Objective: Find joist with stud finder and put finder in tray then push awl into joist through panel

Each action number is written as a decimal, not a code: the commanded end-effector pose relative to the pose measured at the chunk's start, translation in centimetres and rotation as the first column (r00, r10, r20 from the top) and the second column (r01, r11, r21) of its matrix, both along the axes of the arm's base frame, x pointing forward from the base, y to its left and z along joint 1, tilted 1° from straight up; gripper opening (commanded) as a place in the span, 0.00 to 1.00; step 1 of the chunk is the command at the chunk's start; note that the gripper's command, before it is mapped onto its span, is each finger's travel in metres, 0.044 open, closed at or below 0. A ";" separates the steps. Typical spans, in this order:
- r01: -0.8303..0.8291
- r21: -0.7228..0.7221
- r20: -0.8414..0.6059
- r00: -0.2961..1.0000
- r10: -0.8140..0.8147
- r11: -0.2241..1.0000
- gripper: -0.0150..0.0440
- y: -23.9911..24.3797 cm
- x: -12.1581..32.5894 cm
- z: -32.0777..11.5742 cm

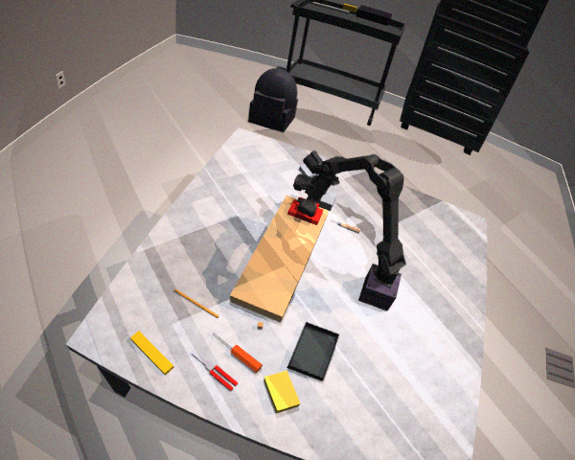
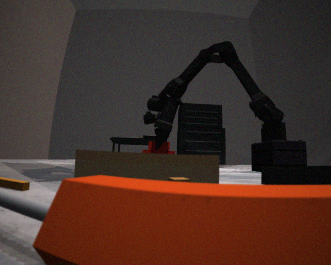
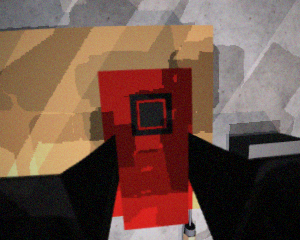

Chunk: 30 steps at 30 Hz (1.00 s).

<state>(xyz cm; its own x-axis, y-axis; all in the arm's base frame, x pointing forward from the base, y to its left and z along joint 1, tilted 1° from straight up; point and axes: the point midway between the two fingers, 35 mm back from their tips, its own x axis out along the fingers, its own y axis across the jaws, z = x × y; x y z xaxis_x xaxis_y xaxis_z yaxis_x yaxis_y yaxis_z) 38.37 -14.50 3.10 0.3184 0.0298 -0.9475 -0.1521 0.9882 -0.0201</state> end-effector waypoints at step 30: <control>-0.002 0.012 0.001 1.000 0.002 1.000 0.25 10.1 -1.4 -0.2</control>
